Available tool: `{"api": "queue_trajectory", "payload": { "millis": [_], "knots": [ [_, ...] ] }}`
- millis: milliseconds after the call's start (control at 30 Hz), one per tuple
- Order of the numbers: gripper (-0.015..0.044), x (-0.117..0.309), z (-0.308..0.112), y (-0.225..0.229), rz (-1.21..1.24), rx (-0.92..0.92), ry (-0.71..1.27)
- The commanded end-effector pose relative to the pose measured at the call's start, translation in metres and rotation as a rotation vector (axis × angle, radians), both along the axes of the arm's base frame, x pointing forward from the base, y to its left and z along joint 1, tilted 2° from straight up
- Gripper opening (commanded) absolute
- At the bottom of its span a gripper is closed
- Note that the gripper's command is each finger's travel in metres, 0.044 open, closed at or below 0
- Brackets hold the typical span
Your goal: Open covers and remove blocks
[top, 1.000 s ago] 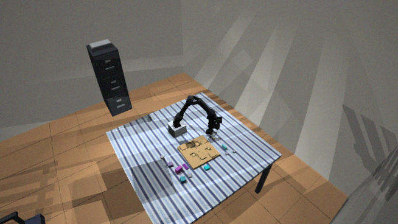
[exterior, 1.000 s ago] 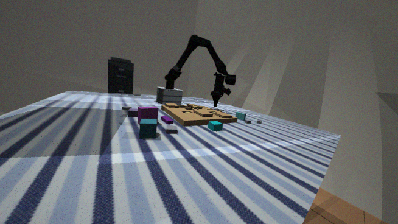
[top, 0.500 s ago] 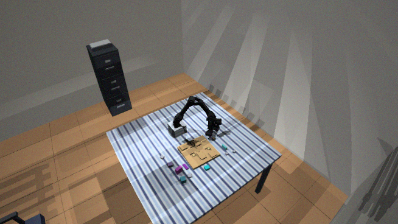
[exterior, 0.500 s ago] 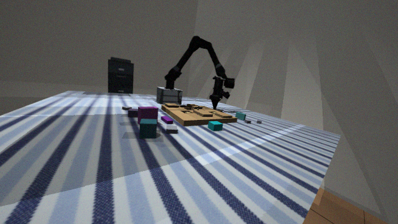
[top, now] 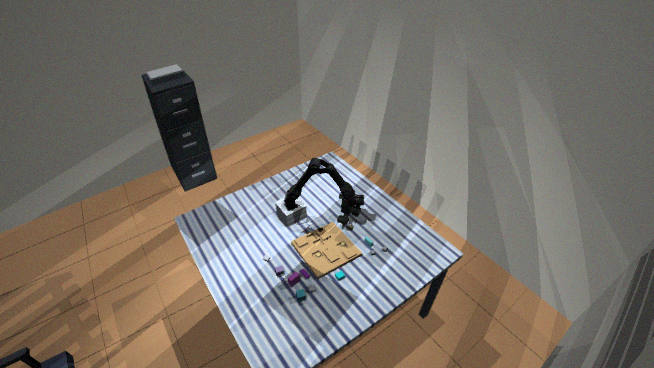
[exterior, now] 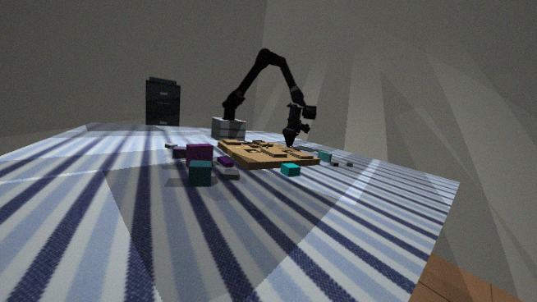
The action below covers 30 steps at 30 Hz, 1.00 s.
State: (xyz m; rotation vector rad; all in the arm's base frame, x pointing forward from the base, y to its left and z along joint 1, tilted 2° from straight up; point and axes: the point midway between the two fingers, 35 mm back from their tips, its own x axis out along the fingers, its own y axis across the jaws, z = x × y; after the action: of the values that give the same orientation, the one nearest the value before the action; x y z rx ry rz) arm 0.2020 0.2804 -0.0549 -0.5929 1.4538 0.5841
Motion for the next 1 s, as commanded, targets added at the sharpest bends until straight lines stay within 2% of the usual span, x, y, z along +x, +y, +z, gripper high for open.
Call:
{"api": "queue_trajectory", "payload": {
  "millis": [0,833,967],
  "knots": [
    [0.044,0.0,0.005,0.0,0.0,0.0,-0.001],
    [0.044,-0.002,0.076,-0.001,0.002,0.0,-0.005],
    [0.0335,0.011,0.076,-0.006,-0.136,0.005,-0.007]
  ]
}}
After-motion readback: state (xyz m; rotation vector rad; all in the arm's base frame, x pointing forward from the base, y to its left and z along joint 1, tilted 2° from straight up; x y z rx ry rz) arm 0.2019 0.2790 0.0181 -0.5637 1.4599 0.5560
